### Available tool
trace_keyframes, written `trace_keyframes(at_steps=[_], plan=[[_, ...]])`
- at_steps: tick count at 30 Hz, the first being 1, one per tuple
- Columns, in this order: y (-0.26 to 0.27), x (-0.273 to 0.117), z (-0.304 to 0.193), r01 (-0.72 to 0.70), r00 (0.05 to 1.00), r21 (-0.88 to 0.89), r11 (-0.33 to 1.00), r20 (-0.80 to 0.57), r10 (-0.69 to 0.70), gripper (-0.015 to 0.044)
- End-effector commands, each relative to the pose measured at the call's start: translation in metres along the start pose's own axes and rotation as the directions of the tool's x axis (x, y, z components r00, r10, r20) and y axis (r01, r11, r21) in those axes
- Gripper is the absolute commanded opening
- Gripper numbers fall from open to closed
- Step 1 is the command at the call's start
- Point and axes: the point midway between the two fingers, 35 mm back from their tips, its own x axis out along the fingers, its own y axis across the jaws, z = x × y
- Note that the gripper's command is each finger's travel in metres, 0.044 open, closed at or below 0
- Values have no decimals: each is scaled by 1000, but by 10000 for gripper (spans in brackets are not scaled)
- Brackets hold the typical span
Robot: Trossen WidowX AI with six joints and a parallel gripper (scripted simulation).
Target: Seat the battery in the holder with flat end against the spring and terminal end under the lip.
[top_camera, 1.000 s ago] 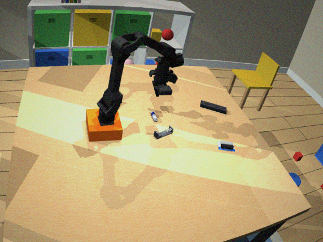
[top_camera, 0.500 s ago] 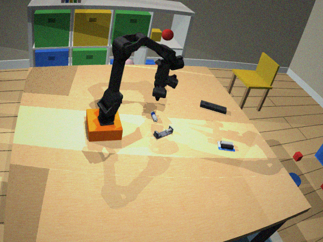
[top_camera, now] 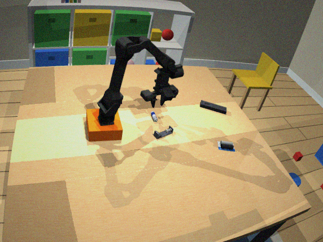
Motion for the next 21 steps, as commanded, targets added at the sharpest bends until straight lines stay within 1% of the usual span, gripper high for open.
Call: trace_keyframes(at_steps=[1, 10, 21], plan=[[-8, 15, 5, 21, 1000, 246, 969, 3, -23, 222], [-8, 17, 5, 21, 1000, 246, 969, 3, -23, 222], [-7, 34, 5, 21, 1000, 246, 969, 3, -23, 222]])
